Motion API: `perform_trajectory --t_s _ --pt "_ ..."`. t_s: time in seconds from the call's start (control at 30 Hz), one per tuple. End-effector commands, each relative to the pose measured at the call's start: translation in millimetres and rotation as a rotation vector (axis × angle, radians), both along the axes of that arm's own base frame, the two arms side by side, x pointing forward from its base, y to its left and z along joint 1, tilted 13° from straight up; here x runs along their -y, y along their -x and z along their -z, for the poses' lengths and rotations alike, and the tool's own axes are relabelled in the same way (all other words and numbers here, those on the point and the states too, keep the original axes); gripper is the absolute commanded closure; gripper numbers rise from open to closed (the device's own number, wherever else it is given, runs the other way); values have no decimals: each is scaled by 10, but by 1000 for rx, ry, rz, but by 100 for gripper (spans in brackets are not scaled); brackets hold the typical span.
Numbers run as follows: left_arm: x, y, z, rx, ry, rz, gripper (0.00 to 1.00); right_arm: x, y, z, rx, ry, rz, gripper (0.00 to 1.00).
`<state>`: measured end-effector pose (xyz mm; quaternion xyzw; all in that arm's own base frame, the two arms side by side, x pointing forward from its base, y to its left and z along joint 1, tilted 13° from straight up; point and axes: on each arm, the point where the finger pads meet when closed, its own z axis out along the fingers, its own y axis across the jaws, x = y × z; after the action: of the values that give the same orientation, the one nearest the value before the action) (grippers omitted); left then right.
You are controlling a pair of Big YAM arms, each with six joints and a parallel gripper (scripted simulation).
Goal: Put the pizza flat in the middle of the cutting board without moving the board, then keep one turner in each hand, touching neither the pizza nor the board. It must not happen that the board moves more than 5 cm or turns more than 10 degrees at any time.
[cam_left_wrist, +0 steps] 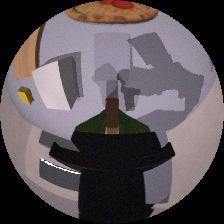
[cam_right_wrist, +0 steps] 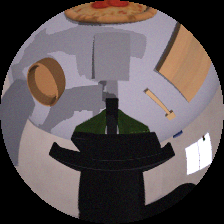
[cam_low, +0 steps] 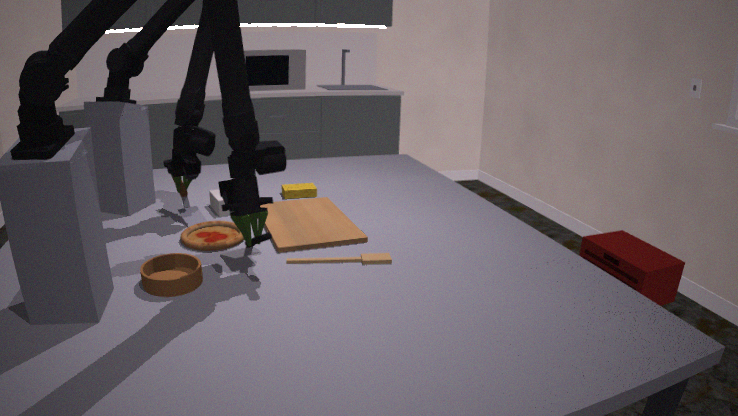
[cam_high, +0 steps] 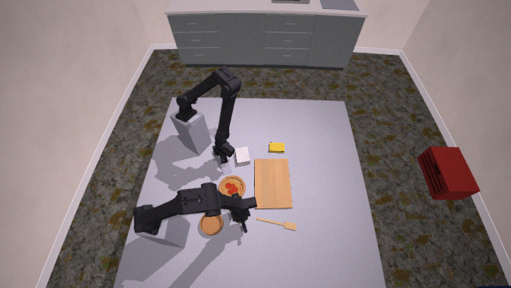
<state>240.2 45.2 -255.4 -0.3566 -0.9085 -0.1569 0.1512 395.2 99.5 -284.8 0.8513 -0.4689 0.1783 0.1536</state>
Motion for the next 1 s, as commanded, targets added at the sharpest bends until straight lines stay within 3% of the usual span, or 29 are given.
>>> perform_trajectory --t_s 0.0,0.2,0.3,0.5,0.57,0.73,0.87,0.97 --pt "45 -71 -15 8 -1 13 94 -127 -114 -148 45 -20 -8 94" --pt "25 68 -24 -16 -1 23 94 -174 -202 -168 45 -21 -9 94" --pt "32 0 -13 -4 0 23 94 -194 -242 -169 62 -29 -15 94" --pt "34 -15 -13 -1 0 23 94 -178 -109 -94 29 -15 -12 94" --pt "35 -34 -13 3 0 23 94 -162 20 46 4 -6 -5 94" --pt "37 -61 -13 9 1 22 94 -233 21 4 13 -12 -6 94" --pt "36 -56 -18 9 1 22 94 -195 171 79 -13 2 -3 94" --pt "36 -60 -20 10 1 22 94 -304 29 16 21 -15 -2 94"
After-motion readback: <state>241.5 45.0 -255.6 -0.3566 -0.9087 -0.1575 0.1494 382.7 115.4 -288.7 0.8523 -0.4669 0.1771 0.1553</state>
